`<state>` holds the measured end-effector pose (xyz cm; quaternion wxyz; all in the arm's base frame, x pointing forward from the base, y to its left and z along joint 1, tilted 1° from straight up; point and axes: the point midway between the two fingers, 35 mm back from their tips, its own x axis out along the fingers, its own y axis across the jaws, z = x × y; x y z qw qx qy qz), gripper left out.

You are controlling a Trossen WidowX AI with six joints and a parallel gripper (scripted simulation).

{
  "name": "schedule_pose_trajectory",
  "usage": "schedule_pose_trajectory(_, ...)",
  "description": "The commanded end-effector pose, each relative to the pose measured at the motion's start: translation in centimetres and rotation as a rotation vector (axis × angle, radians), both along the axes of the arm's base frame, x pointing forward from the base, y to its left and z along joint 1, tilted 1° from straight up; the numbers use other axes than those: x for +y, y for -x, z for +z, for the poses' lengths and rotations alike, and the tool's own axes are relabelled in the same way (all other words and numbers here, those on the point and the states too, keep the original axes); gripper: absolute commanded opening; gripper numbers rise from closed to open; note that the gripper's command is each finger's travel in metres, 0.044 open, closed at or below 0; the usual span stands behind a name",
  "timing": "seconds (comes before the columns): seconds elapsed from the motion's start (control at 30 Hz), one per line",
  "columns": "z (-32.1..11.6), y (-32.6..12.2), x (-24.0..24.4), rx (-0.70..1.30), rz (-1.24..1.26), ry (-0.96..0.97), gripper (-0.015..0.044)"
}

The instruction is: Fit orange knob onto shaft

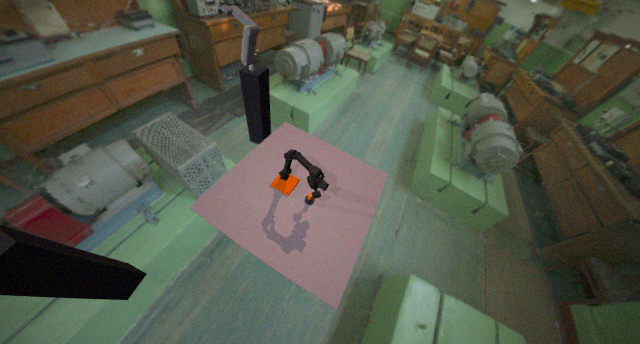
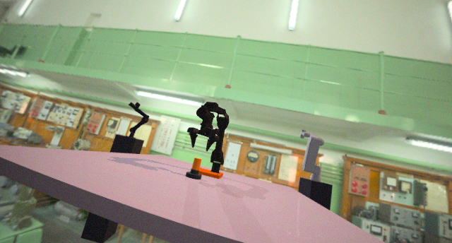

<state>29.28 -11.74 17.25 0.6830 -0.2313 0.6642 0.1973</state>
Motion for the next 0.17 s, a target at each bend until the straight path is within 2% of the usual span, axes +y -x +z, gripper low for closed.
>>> schedule_pose_trajectory(0.0,-0.01,0.08,0.05,0.017,-0.003,-0.007,0.0440)
schedule_pose_trajectory(0.13,-0.01,0.08,0.05,0.017,-0.003,-0.007,0.0440)
